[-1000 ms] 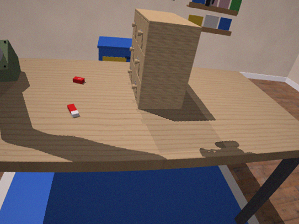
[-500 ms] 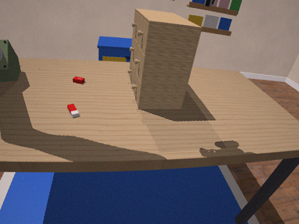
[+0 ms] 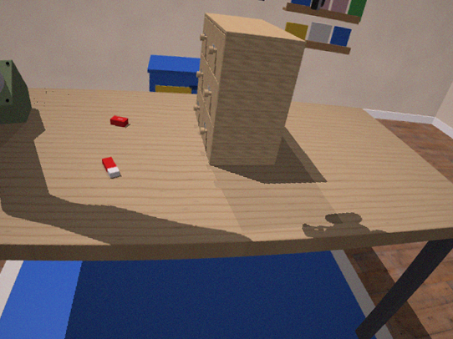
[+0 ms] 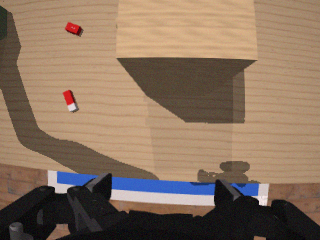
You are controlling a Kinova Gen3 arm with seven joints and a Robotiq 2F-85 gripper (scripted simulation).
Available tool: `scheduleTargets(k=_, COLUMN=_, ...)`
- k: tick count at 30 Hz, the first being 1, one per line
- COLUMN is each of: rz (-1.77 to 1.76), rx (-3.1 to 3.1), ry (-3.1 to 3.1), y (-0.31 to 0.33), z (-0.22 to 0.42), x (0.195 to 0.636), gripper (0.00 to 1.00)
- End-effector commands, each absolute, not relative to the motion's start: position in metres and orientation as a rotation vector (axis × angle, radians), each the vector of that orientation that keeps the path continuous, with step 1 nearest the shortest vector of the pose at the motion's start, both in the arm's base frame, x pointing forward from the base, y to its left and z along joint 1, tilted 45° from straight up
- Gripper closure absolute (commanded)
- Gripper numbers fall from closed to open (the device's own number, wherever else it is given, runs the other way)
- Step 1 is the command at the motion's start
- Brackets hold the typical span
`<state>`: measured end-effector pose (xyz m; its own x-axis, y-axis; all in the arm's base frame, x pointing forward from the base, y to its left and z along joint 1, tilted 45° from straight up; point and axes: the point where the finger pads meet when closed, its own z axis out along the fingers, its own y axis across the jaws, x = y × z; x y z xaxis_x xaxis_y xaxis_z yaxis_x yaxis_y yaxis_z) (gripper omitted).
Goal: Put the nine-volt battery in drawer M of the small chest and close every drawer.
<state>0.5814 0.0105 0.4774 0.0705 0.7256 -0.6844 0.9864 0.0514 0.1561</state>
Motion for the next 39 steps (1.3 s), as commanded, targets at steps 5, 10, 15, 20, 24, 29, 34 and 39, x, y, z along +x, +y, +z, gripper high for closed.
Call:
scheduleTargets(k=5, rz=-0.533, rx=1.728, ry=1.710, y=0.011, z=0.478, x=0.581, gripper=0.00)
scheduleTargets(k=10, rz=-0.533, rx=1.729, ry=1.709, y=0.011, z=0.478, x=0.581, gripper=0.00)
scheduleTargets(k=15, rz=-0.530, rx=1.733, ry=1.703, y=0.012, z=0.477, x=0.581, gripper=0.00)
scheduleTargets(k=20, rz=-0.527, rx=1.739, ry=1.696, y=0.012, z=0.475, x=0.580, gripper=0.00)
scheduleTargets(k=24, rz=-0.519, rx=1.752, ry=1.680, y=0.013, z=0.472, x=0.578, gripper=0.00)
scheduleTargets(k=29, rz=-0.505, rx=1.776, ry=1.649, y=0.014, z=0.466, x=0.574, gripper=0.00)
scheduleTargets(k=34, rz=-0.494, rx=1.794, ry=1.624, y=0.014, z=0.461, x=0.570, gripper=0.00)
scheduleTargets(k=39, rz=-0.469, rx=1.833, ry=1.573, y=0.016, z=0.450, x=0.562, gripper=0.00)
